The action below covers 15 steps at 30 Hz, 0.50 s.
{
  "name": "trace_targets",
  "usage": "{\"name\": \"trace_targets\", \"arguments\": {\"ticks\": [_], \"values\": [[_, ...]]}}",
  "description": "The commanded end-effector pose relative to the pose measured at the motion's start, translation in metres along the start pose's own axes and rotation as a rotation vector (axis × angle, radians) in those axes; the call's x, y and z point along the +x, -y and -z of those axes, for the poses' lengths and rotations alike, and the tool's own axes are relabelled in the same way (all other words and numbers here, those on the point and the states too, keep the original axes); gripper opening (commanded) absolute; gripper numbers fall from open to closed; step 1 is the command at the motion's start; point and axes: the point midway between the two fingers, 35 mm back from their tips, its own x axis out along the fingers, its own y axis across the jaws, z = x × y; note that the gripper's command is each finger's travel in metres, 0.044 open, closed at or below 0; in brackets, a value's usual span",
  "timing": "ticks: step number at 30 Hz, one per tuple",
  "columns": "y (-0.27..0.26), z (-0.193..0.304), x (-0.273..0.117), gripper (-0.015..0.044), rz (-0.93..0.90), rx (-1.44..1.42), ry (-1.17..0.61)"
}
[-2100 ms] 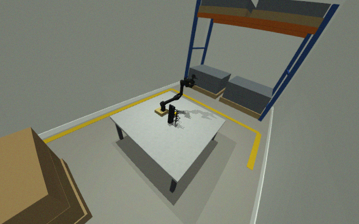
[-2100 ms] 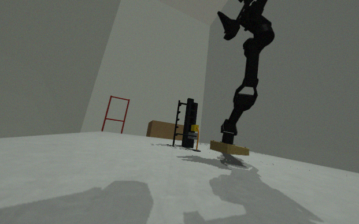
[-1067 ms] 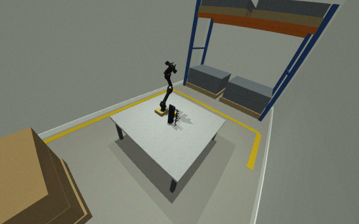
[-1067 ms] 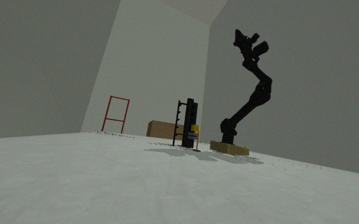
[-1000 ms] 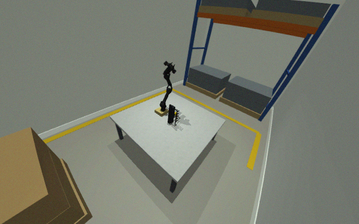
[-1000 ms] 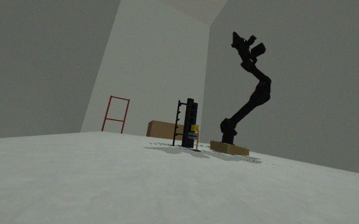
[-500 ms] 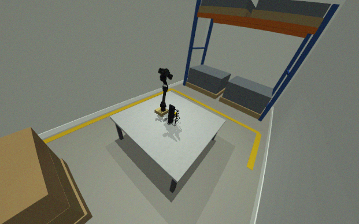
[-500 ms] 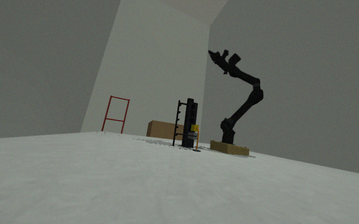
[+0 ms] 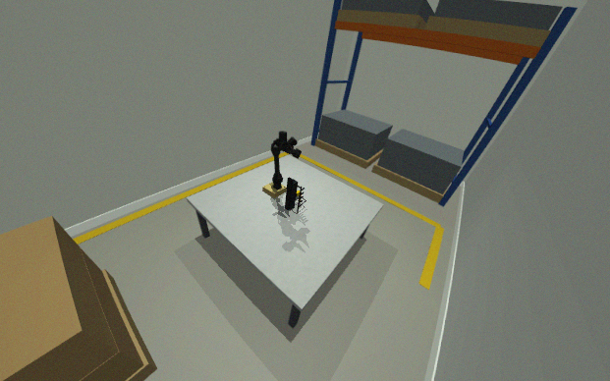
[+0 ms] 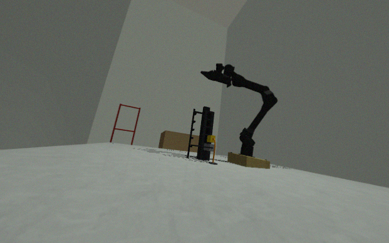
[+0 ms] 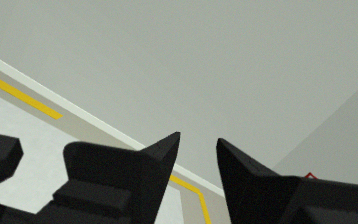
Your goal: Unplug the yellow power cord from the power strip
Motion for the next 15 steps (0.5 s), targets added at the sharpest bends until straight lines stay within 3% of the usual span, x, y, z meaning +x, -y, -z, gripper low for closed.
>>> {"name": "trace_targets", "arguments": {"ticks": [1,8,15], "values": [[-0.044,0.032,0.023,0.016,-0.141,-0.024,-0.107],[-0.138,0.089,0.042,0.016,-0.442,-0.125,-0.301],[-0.235,0.146,0.026,0.016,-0.801,-0.329,-0.48]]}}
